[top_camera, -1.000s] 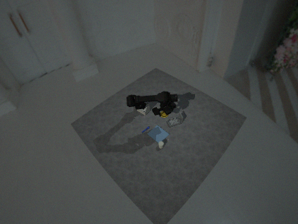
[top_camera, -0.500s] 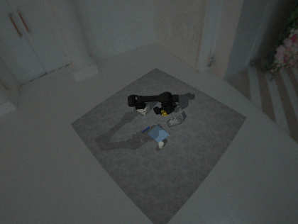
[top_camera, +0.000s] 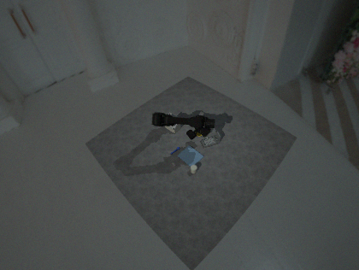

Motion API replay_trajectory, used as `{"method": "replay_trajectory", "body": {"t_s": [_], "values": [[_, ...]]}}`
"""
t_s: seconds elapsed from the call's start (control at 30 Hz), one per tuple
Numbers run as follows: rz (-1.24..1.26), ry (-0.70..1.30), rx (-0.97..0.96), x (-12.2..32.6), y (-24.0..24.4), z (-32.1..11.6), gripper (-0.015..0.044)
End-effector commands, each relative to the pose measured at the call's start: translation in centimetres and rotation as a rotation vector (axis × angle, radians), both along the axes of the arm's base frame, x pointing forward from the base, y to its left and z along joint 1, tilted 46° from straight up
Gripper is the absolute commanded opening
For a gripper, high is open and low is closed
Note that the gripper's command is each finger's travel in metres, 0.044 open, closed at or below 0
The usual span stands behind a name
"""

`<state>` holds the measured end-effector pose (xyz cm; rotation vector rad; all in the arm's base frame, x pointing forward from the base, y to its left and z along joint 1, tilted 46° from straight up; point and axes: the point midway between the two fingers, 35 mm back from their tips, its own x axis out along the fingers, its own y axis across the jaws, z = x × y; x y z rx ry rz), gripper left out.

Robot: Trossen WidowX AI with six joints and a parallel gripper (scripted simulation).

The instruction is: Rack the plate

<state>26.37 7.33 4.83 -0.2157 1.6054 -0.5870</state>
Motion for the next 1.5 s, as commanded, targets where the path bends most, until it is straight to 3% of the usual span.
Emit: {"method": "replay_trajectory", "body": {"t_s": [0.0,0.7,1.47], "values": [[0.048,0.036,0.092,0.0,-0.3,-0.7,0.0000],[0.372,0.096,0.506,0.2,-2.0,-4.3,0.0000],[0.880,-0.125,0.784,1.0,-3.9,-6.0,0.0000]]}}
